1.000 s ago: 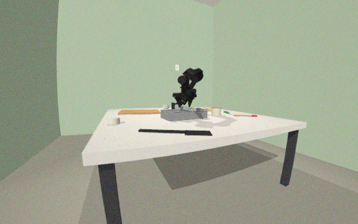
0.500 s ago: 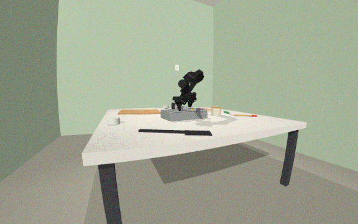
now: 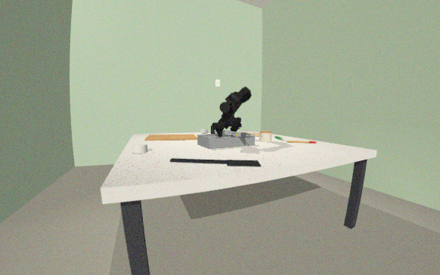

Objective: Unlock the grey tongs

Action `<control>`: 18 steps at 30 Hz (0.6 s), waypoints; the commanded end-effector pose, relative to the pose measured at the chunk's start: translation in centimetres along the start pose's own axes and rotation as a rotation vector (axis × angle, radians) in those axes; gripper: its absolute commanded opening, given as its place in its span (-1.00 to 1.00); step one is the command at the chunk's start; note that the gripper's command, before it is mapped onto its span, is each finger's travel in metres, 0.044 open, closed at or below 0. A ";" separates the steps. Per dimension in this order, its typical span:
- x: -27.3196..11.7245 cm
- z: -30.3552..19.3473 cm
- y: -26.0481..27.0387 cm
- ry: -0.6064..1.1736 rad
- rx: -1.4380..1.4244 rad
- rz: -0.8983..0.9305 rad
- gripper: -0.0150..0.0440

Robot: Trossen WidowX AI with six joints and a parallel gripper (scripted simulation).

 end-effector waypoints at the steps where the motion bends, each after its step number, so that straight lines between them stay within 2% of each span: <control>1: -0.1 0.0 0.0 -0.001 0.000 -0.001 0.82; 11: -0.1 0.0 0.0 -0.001 0.000 -0.001 -0.07; 18: -0.1 0.0 0.0 -0.001 0.000 -0.001 -0.23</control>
Point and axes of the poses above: the point midway between the two fingers, 35 mm back from their tips, its own x axis out along the fingers, its own y axis across the jaws, z = x × y, the point moved 8 cm from there along -x, back along the fingers, and after that the axes turned 1 degree about x, right-handed, at the moved point
